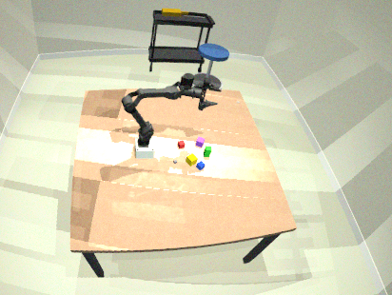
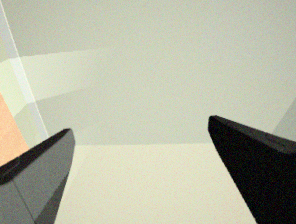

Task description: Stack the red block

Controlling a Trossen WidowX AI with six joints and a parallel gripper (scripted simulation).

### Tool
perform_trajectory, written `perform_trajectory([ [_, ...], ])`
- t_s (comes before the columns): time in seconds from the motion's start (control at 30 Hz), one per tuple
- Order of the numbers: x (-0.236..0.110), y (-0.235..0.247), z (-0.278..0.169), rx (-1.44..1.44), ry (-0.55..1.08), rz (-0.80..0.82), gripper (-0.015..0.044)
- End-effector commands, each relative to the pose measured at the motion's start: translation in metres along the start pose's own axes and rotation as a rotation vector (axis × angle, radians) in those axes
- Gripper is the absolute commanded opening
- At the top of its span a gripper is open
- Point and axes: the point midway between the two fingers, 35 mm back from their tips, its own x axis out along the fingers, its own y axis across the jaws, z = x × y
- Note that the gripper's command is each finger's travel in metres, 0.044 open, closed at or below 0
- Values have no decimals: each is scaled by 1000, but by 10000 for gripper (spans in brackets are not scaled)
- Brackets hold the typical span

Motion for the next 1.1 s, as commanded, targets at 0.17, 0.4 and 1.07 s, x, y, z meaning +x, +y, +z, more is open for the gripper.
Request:
perform_trajectory([
  [0.17, 10, 52, 15, 119, -51, 196, 440],
  [0.4, 8, 135, 30, 329, -40, 536, 440],
  [1.07, -102, 299, 28, 882, 693, 1419, 440],
])
